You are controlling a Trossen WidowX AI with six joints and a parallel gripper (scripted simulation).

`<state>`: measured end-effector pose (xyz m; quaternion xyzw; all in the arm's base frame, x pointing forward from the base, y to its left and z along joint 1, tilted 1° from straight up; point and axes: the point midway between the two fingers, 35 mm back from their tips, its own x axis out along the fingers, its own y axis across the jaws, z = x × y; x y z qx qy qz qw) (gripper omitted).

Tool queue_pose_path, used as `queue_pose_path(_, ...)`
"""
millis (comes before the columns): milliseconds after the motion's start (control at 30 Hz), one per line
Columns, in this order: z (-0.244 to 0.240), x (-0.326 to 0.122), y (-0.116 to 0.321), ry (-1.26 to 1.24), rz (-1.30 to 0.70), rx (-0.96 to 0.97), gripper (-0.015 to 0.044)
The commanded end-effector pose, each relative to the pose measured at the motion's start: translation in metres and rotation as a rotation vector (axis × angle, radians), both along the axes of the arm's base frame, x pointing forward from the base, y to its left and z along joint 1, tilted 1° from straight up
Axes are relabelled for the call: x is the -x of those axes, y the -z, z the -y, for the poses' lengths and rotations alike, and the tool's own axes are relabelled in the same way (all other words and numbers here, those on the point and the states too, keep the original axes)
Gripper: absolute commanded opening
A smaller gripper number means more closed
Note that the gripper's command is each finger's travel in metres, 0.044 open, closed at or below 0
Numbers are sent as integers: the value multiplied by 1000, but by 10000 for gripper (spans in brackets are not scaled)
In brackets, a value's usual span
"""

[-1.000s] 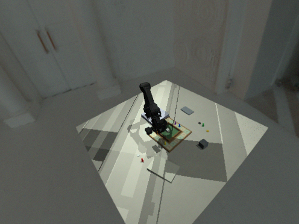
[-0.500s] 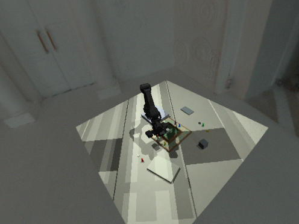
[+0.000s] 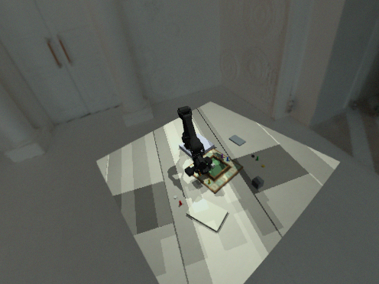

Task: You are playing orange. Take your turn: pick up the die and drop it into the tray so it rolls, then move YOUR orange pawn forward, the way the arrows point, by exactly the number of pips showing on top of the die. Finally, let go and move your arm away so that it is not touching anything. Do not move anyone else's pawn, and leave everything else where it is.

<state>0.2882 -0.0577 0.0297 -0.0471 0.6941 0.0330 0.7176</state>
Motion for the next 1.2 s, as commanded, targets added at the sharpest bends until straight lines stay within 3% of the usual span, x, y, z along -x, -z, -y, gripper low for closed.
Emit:
queue_pose_path(0,0,0,-1,0,1,0,131)
queue_pose_path(167,0,0,-3,0,1,0,262)
queue_pose_path(300,-1,1,-47,-5,-1,-4,368)
queue_pose_path(400,-1,1,-50,-5,-1,-5,440)
queue_pose_path(567,-18,14,-65,-18,-2,-6,440)
queue_pose_path(867,-87,112,-127,-92,-9,-9,440)
queue_pose_path(933,-82,93,-123,-94,8,-10,440)
queue_pose_path(1167,-82,93,-123,-94,8,-10,440)
